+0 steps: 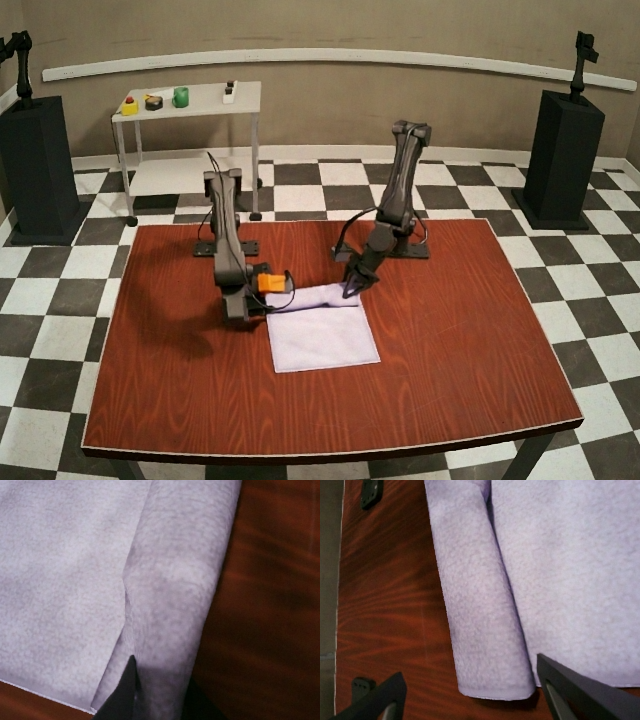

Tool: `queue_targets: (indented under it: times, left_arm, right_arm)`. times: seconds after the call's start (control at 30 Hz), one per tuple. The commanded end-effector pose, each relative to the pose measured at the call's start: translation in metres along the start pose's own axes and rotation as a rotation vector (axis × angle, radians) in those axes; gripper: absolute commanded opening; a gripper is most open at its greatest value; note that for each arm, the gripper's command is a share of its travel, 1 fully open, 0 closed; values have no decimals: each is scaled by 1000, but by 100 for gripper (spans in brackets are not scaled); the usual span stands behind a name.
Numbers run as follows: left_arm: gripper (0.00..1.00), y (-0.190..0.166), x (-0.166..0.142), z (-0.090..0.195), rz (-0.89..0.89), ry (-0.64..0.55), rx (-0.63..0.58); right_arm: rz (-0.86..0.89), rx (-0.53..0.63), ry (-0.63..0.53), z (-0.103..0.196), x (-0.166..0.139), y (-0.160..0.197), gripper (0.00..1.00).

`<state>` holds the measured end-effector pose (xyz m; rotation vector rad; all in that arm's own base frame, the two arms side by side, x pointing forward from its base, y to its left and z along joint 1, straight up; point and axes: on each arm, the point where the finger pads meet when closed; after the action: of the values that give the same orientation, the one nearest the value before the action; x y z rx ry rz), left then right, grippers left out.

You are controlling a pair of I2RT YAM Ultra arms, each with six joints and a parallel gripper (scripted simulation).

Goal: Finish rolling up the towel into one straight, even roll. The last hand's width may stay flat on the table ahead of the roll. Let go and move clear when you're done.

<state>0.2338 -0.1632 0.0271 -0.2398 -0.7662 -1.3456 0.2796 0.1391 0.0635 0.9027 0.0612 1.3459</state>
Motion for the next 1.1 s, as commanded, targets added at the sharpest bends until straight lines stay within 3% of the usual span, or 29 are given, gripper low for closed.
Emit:
queue_targets:
  times: [0.0, 0.37, 0.77, 0.83, 1.07]
  left_arm:
    - [27, -4, 2, 1, 76, 5, -110]
    - [27, -4, 3, 3, 240, 14, -310]
    - [27, -3, 6, 6, 474, 27, -594]
    - [27, -3, 6, 6, 474, 27, -594]
    - [27, -2, 7, 7, 583, 33, -726]
  right_arm:
    - [15, 114, 32, 27, 8, -5, 85]
    - [69, 39, 21, 29, 9, -2, 87]
    - [366, -376, -39, 11, 17, 16, 92]
    - [366, -376, -39, 11, 17, 16, 92]
    - [540, -622, -75, 0, 22, 26, 95]
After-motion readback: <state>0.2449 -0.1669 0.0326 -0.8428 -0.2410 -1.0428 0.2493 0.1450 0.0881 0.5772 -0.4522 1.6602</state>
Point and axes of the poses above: on each arm, the point where the finger pads meet when closed, its own z axis back along the fingers, its own y axis across the jaws, x = y × z
